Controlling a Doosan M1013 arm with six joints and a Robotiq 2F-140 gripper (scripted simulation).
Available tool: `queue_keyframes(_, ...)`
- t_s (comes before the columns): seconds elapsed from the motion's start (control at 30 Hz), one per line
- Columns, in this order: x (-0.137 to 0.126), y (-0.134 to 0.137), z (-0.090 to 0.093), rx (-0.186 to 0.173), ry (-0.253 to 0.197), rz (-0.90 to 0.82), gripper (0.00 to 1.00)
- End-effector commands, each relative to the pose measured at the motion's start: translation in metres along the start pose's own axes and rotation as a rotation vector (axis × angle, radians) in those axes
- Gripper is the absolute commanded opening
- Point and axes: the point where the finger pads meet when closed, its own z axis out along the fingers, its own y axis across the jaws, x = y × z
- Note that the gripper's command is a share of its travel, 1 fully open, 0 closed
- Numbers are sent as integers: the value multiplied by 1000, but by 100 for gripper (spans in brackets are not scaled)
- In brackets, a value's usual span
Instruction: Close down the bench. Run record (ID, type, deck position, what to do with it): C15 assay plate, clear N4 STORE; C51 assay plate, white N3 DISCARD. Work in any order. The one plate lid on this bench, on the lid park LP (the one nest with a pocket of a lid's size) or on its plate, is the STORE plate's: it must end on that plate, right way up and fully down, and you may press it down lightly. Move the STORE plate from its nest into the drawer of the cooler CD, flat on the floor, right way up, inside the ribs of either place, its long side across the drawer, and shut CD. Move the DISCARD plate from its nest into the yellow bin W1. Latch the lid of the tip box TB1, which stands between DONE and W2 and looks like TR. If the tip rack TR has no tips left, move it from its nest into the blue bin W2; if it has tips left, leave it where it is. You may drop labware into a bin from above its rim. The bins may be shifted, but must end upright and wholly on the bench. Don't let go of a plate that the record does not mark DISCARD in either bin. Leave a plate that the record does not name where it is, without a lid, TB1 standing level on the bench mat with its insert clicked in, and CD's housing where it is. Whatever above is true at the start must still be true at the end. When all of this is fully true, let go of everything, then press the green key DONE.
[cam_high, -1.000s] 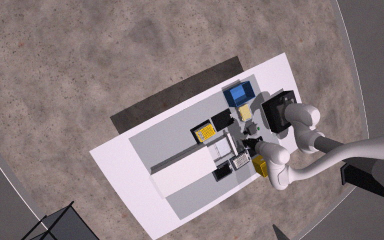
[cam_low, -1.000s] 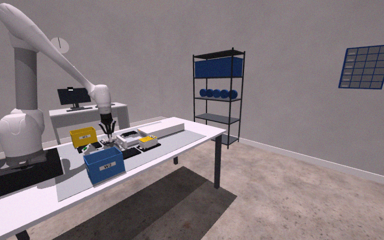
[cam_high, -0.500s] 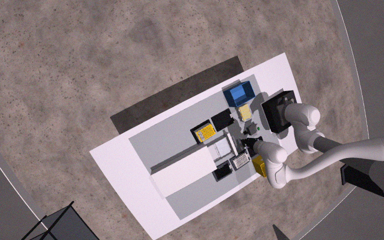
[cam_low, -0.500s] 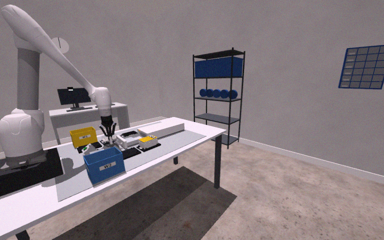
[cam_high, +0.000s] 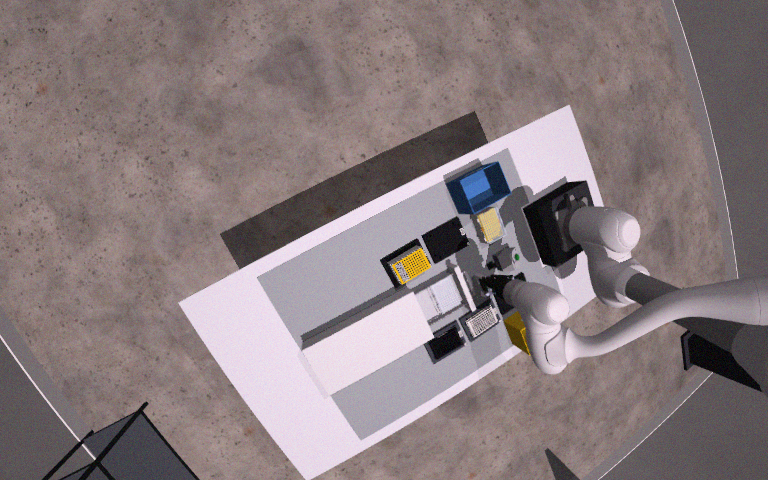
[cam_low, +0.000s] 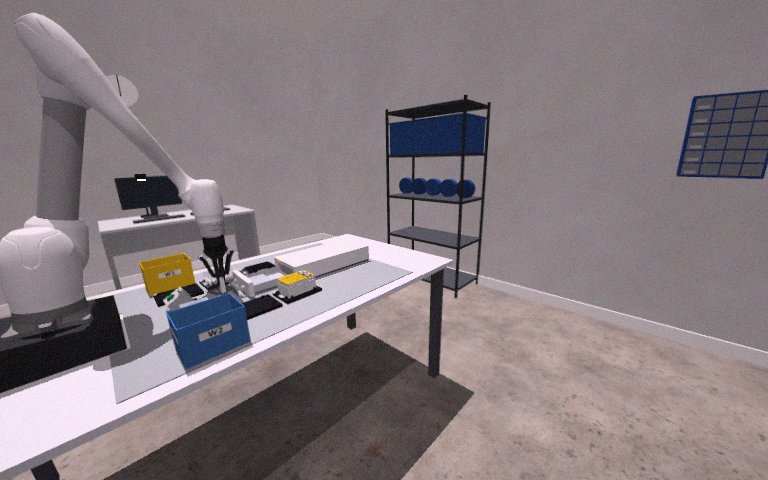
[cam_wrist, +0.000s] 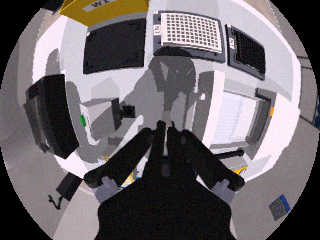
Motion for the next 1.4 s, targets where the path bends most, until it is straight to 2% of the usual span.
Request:
queue_keyframes(0.0,0,0,3,0,0,0,0)
queue_keyframes(0.43,0,0,19,0,0,0,0)
queue_keyframes(1.37,0,0,19,0,0,0,0)
